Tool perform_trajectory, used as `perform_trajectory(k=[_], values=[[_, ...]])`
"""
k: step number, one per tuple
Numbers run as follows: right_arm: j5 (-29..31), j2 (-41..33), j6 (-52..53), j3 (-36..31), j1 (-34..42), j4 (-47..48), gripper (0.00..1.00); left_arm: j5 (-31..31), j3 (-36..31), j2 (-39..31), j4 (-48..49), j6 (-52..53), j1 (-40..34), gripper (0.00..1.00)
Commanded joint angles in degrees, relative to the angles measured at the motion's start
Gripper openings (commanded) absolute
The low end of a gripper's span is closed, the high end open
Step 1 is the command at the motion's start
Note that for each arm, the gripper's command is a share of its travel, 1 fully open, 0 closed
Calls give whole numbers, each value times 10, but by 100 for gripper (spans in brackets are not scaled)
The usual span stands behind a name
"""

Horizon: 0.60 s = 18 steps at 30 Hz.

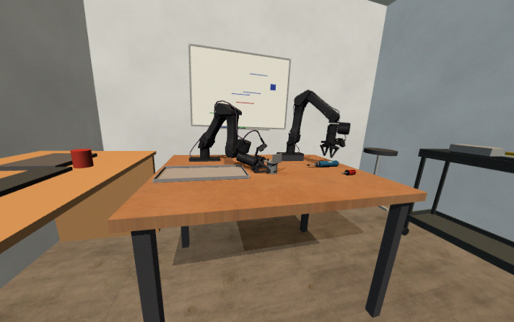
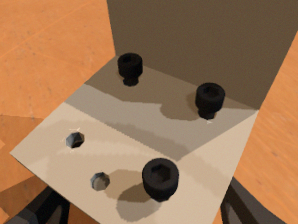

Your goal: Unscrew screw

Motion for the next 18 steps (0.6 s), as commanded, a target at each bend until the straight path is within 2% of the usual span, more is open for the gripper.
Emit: perform_trajectory(k=[1, 5, 10, 18], values=[[-8, -20, -4, -20, -9, 8, 86, -7, 23, -17, -8, -1, 2, 65], [-12, -29, -6, -35, -13, 13, 86, -7, 23, -17, -8, -1, 2, 65], [-8, -20, -2, -24, -8, 10, 86, -7, 23, -17, -8, -1, 2, 65], [-20, -47, -9, -66, -22, 24, 86, -7, 23, -17, -8, -1, 2, 65]])
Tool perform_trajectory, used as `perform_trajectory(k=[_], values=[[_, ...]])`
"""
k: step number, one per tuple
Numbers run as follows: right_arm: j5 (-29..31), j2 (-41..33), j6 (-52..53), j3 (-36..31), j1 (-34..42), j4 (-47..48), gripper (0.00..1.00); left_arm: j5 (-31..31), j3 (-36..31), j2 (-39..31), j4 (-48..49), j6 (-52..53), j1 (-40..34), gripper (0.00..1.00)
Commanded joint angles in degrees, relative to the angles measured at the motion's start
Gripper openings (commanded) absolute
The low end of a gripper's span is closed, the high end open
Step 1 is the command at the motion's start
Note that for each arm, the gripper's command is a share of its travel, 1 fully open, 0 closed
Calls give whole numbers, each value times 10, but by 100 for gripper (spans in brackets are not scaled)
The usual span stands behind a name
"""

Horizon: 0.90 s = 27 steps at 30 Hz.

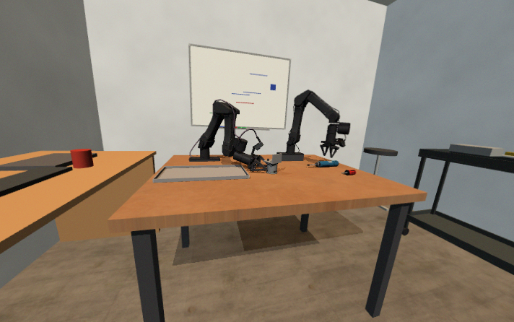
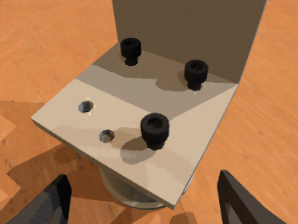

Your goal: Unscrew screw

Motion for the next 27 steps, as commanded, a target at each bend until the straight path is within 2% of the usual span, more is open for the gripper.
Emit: perform_trajectory(k=[1, 9, 21, 26, 27], values=[[-9, -20, -6, -20, -9, 6, 86, -7, 23, -17, -8, -1, 2, 65], [-8, -17, -3, -20, -7, 8, 86, -7, 23, -17, -8, -1, 2, 65], [-27, -54, -11, -76, -27, 24, 86, -7, 23, -17, -8, -1, 2, 65], [-22, -45, -7, -64, -22, 22, 86, -7, 23, -17, -8, -1, 2, 65], [-27, -62, -10, -77, -26, 10, 86, -7, 23, -17, -8, -1, 2, 65]])
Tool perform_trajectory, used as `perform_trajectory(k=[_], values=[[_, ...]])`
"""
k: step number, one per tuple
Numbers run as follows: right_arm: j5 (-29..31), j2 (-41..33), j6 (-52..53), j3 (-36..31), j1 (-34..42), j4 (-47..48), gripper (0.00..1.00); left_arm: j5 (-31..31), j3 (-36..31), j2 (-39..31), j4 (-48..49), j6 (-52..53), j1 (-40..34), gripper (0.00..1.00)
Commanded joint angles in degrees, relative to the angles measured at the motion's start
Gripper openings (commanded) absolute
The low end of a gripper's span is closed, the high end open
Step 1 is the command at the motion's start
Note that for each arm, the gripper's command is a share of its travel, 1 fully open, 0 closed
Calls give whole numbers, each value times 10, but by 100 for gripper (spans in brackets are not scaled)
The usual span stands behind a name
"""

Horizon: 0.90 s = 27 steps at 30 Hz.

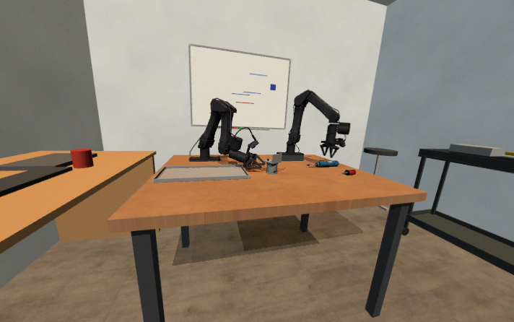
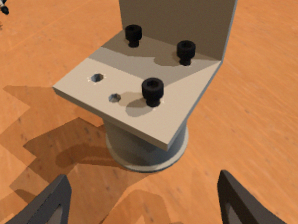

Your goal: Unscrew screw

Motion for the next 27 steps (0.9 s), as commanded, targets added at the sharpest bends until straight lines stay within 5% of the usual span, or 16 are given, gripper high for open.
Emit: perform_trajectory(k=[1, 27], values=[[-7, -29, -4, -14, -6, -18, 86, -7, 23, -17, -8, -1, 2, 65], [-5, -190, -3, 15, -6, -181, 86, -7, 23, -17, -8, -1, 2, 65]])
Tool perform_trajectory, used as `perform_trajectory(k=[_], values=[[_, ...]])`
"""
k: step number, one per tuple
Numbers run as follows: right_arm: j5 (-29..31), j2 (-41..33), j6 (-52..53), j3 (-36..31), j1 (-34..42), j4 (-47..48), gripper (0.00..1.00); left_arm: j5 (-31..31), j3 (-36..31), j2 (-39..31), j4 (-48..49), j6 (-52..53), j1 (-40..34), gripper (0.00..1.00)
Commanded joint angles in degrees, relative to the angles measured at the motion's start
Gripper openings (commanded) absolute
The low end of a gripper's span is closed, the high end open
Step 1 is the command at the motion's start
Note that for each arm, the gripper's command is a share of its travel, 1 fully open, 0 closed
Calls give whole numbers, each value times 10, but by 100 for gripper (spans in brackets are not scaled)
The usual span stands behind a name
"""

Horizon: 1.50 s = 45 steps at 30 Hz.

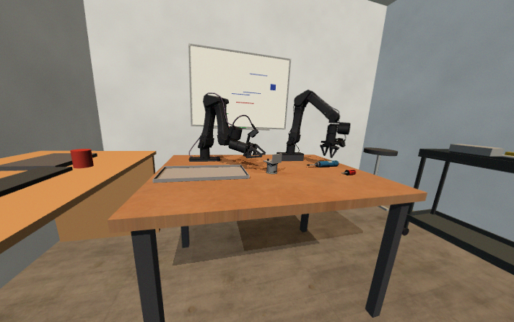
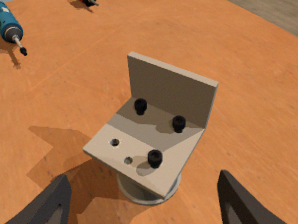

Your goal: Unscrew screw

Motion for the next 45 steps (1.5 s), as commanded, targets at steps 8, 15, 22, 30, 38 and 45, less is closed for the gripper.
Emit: perform_trajectory(k=[8, 15, 22, 30, 38, 45], values=[[-4, -47, -4, 22, -6, -70, 86, -7, 23, -17, -8, -1, 2, 65], [-3, -93, -3, 33, -6, -125, 86, -7, 23, -17, -8, -1, 2, 65], [-4, -109, -4, 37, -6, -153, 86, -7, 23, -17, -8, -1, 2, 65], [-3, -152, -3, 55, -6, -207, 86, -7, 23, -17, -8, -1, 2, 65], [-4, -172, -4, 69, -6, -249, 86, -7, 23, -17, -8, -1, 2, 65], [-3, -200, -4, 85, -6, -285, 86, -7, 23, -17, -8, -1, 2, 65]])
